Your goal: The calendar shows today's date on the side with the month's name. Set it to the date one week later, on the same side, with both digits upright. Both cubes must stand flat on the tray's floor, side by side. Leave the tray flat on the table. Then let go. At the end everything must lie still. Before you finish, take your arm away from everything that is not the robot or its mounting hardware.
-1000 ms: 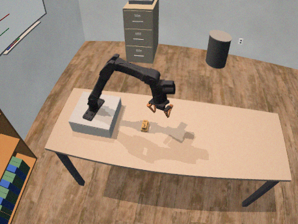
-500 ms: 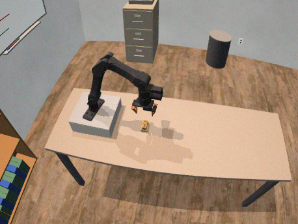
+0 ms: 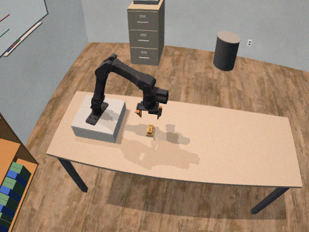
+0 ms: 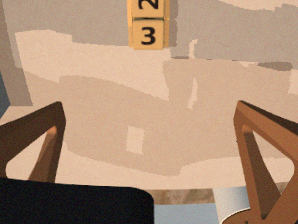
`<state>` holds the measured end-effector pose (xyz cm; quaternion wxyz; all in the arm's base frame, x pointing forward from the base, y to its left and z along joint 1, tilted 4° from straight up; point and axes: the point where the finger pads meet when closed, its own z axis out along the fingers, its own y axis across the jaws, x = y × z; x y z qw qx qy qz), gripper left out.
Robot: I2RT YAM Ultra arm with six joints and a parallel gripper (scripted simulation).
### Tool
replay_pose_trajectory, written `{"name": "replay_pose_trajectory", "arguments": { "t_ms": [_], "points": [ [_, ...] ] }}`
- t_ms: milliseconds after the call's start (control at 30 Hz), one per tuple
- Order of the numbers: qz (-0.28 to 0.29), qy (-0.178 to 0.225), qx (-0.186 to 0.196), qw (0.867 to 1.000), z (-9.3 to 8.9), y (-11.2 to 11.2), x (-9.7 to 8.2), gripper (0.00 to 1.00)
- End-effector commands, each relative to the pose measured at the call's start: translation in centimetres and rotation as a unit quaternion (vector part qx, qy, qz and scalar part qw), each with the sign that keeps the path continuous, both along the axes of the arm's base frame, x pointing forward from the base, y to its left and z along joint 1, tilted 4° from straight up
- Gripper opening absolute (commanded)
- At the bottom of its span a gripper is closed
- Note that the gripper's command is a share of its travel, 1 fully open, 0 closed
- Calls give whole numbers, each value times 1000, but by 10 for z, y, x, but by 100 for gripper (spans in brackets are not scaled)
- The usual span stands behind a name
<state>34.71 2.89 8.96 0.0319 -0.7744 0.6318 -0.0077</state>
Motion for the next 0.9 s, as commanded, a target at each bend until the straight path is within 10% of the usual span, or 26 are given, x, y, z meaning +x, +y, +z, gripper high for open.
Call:
{"name": "replay_pose_trajectory", "arguments": {
  "t_ms": [0,400,867],
  "points": [
    [1,-5,5,1000,4,1,1,100],
    [-31,-4,7,999,2,1,1,100],
    [-256,6,19,966,-6,2,2,100]
  ]
}}
